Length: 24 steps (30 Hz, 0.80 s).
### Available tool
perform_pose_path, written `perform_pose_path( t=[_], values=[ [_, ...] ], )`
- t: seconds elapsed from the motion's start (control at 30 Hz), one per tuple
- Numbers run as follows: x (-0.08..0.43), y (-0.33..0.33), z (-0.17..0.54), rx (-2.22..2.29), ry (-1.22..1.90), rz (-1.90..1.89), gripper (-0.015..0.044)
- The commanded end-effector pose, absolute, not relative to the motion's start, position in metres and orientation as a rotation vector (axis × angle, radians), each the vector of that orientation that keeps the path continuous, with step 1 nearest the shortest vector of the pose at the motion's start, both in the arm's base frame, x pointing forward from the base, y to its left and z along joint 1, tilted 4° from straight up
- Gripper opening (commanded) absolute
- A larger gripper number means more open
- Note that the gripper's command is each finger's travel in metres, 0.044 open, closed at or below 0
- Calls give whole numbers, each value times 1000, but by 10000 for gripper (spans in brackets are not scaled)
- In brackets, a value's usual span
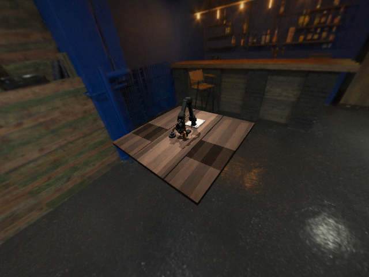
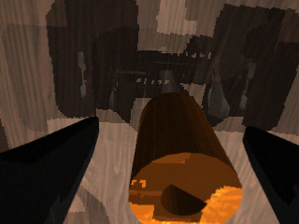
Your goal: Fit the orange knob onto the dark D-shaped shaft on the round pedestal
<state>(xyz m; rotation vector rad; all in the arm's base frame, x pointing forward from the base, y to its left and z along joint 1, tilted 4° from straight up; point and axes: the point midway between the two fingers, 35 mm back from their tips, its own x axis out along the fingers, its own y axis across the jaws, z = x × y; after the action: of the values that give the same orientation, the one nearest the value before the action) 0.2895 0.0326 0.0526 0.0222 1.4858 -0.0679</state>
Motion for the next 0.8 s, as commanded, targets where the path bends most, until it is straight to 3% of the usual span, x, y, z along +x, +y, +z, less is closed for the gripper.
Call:
perform_pose_path(
  t=[0.0, 0.2, 0.4, 0.57, 0.77],
  values=[
    [287, 32, 48, 14, 1497, -69, 335],
    [287, 32, 48, 14, 1497, -69, 177],
    [287, 32, 48, 14, 1497, -69, 137],
    [290, 33, 60, 14, 1497, -69, 6],
    [294, 37, 89, 14, 1496, -68, 0]
  ],
)
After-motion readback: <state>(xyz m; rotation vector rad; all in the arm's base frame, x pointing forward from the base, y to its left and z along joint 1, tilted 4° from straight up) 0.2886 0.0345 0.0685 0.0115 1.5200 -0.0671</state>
